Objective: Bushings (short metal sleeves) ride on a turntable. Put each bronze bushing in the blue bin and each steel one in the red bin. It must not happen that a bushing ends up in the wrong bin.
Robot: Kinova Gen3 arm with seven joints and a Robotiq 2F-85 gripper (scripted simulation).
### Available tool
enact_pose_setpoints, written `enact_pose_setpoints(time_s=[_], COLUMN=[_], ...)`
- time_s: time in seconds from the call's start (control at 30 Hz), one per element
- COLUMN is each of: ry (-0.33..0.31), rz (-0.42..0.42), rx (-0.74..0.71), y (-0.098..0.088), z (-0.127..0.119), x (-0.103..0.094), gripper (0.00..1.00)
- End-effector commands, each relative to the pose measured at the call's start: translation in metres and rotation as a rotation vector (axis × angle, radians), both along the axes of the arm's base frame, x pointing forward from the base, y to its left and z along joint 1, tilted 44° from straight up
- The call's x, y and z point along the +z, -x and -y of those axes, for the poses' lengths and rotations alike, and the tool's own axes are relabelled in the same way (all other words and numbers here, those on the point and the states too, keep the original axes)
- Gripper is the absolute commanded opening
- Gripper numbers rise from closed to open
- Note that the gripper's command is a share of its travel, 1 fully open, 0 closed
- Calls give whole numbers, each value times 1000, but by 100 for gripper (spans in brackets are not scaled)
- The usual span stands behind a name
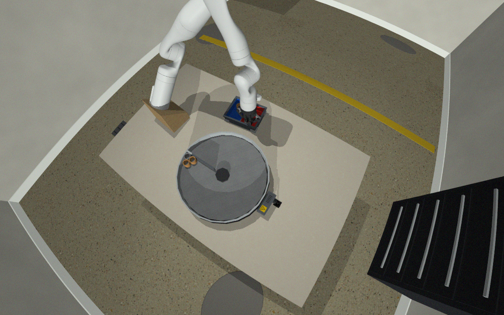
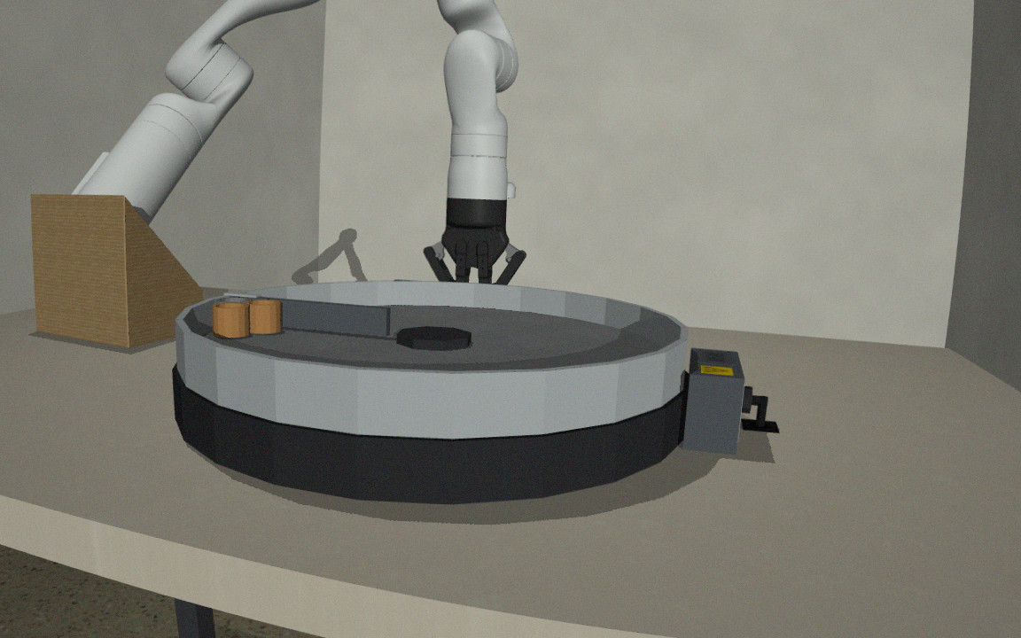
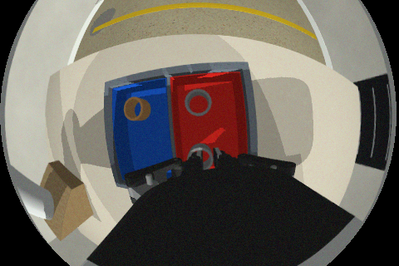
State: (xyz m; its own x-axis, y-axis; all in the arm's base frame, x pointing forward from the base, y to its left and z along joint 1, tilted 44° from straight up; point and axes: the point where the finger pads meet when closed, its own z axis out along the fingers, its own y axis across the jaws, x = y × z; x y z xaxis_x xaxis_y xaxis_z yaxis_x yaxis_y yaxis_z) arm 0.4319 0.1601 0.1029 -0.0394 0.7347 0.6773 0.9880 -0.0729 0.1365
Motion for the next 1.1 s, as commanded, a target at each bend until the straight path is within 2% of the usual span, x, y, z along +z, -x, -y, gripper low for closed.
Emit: enact_pose_setpoints(time_s=[0.0, 1.07], ry=[0, 0], rz=[1, 1], rx=[-1, -1], y=[0, -1], z=[1, 2], x=[0, 2], gripper=[16, 16])
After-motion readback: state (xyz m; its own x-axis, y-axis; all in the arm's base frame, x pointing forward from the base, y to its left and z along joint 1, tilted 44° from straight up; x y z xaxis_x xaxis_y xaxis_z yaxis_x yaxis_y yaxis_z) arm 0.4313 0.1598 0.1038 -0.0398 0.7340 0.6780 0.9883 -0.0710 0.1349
